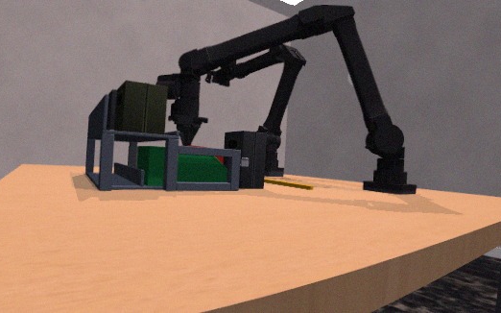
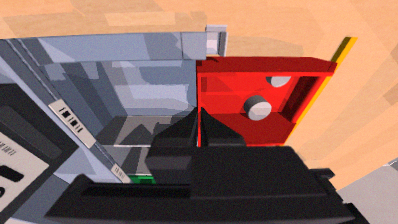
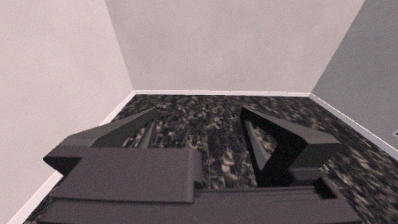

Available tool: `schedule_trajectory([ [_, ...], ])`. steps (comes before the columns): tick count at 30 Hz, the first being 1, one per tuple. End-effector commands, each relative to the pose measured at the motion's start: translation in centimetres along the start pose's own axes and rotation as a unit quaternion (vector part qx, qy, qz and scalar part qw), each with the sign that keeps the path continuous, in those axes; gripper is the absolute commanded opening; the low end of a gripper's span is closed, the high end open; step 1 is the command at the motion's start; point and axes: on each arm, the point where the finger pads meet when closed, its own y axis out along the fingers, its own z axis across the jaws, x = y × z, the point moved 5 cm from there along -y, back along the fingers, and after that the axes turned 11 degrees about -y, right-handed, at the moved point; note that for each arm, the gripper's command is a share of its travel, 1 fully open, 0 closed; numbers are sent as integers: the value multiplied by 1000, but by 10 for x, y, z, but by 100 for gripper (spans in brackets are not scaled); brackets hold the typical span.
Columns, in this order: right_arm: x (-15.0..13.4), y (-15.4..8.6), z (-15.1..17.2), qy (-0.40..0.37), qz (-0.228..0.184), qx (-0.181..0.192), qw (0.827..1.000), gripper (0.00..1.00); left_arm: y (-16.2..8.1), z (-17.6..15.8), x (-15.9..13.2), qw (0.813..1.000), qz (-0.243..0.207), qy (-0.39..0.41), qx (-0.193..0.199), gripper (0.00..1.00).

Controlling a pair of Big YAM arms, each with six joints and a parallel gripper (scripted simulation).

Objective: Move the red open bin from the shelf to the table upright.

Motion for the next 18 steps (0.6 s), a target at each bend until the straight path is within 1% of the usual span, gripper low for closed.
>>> schedule_trajectory([
  [1, 11, -8, -7, 8, -7, -5, 1000, 100, -72, 11, 23, 998, -55, 7, 41, 0],
  [18, 11, -8, -7, 8, -7, -5, 1000, 100, -72, 7, 23, 998, -55, 0, 40, 0],
])
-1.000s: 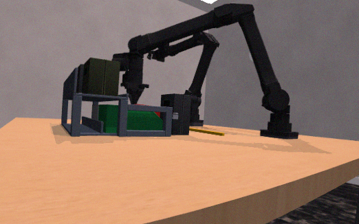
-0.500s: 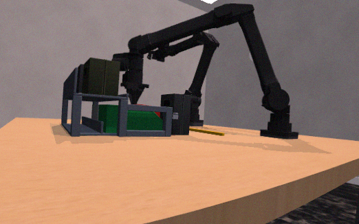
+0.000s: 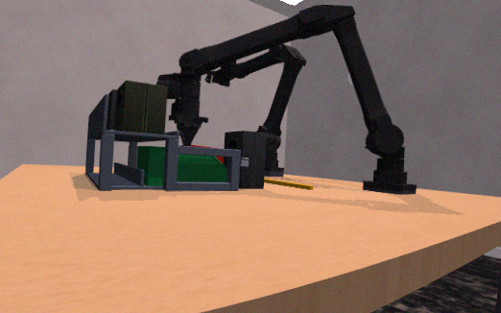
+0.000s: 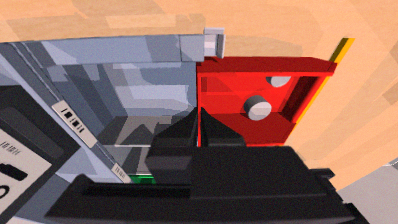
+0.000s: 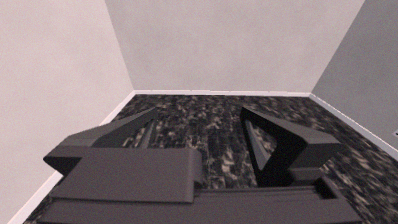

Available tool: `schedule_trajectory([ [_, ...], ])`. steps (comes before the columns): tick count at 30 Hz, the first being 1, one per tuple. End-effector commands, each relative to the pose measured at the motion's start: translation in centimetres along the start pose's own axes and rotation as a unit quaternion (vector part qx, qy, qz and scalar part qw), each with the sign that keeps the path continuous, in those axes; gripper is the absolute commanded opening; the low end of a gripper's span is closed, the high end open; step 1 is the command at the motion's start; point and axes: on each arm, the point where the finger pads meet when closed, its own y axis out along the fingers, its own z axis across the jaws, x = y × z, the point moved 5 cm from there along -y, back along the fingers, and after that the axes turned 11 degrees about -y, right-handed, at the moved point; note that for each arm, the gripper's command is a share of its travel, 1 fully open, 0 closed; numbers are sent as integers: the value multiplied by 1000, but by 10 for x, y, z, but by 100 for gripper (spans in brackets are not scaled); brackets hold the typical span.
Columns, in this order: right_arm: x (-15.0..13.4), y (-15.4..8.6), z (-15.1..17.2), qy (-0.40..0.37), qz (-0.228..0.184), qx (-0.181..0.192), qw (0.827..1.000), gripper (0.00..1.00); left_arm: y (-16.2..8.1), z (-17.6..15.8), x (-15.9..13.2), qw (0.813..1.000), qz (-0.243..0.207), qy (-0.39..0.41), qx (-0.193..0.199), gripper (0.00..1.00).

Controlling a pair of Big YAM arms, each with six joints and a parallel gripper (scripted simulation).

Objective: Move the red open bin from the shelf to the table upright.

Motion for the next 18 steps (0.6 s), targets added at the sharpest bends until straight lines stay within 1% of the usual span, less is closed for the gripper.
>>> schedule_trajectory([
  [1, 11, -8, -7, 8, -7, -5, 1000, 100, -70, 8, 22, 998, -54, -1, 39, 0],
  [18, 11, -8, -7, 8, -7, -5, 1000, 100, -70, -2, 22, 998, -57, -1, 40, 0],
])
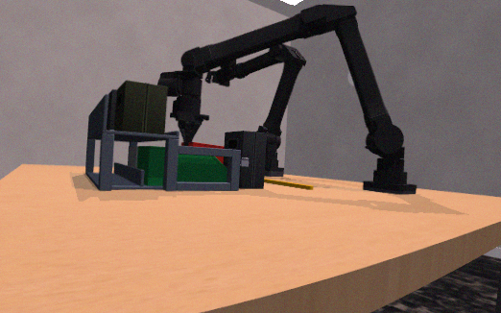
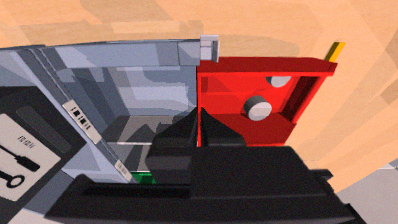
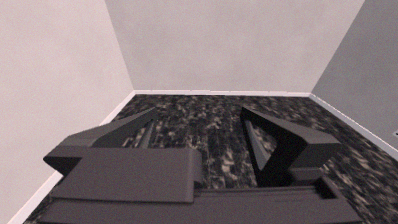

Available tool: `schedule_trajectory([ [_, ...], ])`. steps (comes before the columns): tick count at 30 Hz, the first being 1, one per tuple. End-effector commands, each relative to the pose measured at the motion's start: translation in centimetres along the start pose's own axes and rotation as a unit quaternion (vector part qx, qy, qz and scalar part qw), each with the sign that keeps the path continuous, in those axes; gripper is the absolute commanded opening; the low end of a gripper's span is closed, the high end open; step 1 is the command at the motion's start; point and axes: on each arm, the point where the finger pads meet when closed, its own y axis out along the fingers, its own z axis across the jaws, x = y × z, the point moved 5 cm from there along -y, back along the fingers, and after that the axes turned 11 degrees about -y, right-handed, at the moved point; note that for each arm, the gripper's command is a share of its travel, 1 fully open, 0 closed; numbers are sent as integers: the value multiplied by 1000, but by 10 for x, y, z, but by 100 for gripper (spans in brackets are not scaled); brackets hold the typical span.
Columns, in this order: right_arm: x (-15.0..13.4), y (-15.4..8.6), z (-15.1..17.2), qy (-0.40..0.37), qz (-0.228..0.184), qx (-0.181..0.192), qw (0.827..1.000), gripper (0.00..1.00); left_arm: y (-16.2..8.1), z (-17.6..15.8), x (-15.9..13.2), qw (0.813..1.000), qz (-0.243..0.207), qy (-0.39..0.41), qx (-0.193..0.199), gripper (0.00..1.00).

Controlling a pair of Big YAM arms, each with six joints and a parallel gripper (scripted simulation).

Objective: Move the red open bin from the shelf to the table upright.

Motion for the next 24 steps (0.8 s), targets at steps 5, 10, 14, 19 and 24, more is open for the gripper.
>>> schedule_trajectory([
  [5, 11, -8, -7, 8, -7, -5, 1000, 100, -50, -3, 13, 999, -43, -1, 28, 0],
  [10, 11, -8, -7, 8, -7, -5, 1000, 100, -44, -8, 9, 999, -37, -1, 24, 0],
  [14, 11, -8, -7, 8, -7, -5, 1000, 100, -46, -8, 11, 999, -40, 0, 26, 0],
  [19, 11, -8, -7, 8, -7, -5, 1000, 100, -42, -9, 9, 999, -37, 1, 24, 0],
  [24, 11, -8, -7, 8, -7, -5, 1000, 100, -51, -6, 13, 999, -44, 1, 29, 0],
])
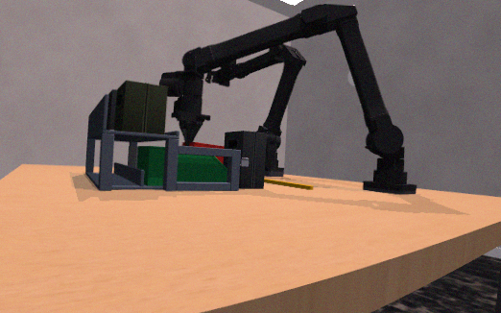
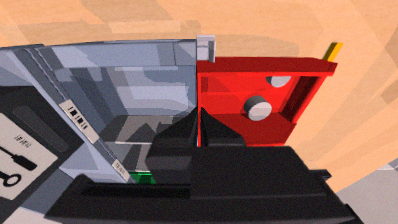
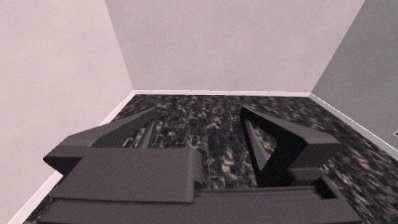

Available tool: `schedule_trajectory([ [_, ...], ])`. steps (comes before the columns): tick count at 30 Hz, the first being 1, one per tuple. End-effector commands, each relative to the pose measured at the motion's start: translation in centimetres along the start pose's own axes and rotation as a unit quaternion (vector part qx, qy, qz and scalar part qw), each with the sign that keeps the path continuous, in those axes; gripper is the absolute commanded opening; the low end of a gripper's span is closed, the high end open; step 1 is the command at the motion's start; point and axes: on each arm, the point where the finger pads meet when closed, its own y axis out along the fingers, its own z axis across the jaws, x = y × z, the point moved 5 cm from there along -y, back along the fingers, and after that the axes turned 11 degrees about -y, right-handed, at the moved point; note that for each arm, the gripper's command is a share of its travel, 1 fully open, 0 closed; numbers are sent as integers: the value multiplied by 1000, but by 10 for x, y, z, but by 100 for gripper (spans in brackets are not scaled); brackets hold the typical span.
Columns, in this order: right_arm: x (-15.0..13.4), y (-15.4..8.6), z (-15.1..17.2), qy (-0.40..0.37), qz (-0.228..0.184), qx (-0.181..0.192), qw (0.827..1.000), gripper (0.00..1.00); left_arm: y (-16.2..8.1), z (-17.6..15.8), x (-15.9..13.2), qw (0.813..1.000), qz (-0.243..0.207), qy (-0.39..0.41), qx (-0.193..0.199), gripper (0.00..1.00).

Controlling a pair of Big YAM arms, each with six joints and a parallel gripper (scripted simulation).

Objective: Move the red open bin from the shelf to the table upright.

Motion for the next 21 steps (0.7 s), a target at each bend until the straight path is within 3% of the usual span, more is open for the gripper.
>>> schedule_trajectory([
  [1, 11, -8, -7, 8, -7, -5, 1000, 100, -38, -8, 6, 999, -33, 1, 18, 0],
  [5, 11, -8, -7, 8, -7, -5, 1000, 100, -47, -4, 10, 999, -40, 2, 23, 0],
  [6, 11, -8, -7, 8, -7, -5, 1000, 100, -36, -8, 3, 999, -31, 0, 16, 0],
  [8, 11, -8, -7, 8, -7, -5, 1000, 100, -46, -3, 9, 999, -40, 0, 24, 0],
  [9, 11, -8, -7, 8, -7, -5, 1000, 100, -36, -7, 3, 999, -32, -1, 17, 0],
  [21, 11, -8, -7, 8, -7, -5, 1000, 100, -41, -5, 4, 999, -36, -1, 20, 0],
])
